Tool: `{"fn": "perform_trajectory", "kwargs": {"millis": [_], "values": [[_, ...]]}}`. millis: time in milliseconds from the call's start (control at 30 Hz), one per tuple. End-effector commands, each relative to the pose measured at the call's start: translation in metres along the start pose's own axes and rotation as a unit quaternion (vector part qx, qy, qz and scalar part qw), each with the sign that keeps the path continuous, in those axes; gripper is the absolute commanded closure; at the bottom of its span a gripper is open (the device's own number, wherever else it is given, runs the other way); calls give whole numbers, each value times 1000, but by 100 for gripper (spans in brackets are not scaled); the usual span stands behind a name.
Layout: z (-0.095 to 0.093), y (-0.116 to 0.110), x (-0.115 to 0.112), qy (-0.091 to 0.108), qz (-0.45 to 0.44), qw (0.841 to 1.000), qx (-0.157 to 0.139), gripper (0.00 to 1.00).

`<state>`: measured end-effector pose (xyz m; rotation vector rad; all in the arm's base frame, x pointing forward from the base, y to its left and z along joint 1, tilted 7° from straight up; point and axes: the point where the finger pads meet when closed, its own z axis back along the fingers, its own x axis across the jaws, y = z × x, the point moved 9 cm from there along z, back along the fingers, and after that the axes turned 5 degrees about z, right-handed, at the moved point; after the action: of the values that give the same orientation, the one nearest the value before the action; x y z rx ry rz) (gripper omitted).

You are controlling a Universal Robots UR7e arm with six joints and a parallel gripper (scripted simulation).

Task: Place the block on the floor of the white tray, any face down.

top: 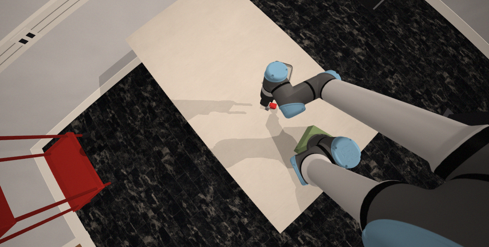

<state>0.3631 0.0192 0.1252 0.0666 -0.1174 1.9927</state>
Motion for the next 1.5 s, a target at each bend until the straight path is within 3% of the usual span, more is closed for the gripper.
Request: {"fn": "perform_trajectory", "kwargs": {"millis": [0,233,500,1200,1233,1467], "values": [[-3,17,-3,30,51,998,-21,0],[-6,30,-5,56,89,994,-28,0],[-6,35,-5,66,103,992,-30,0],[-6,36,-5,68,106,992,-31,0],[-6,36,-5,68,106,992,-31,6],[-6,36,-5,68,106,992,-31,6]]}}
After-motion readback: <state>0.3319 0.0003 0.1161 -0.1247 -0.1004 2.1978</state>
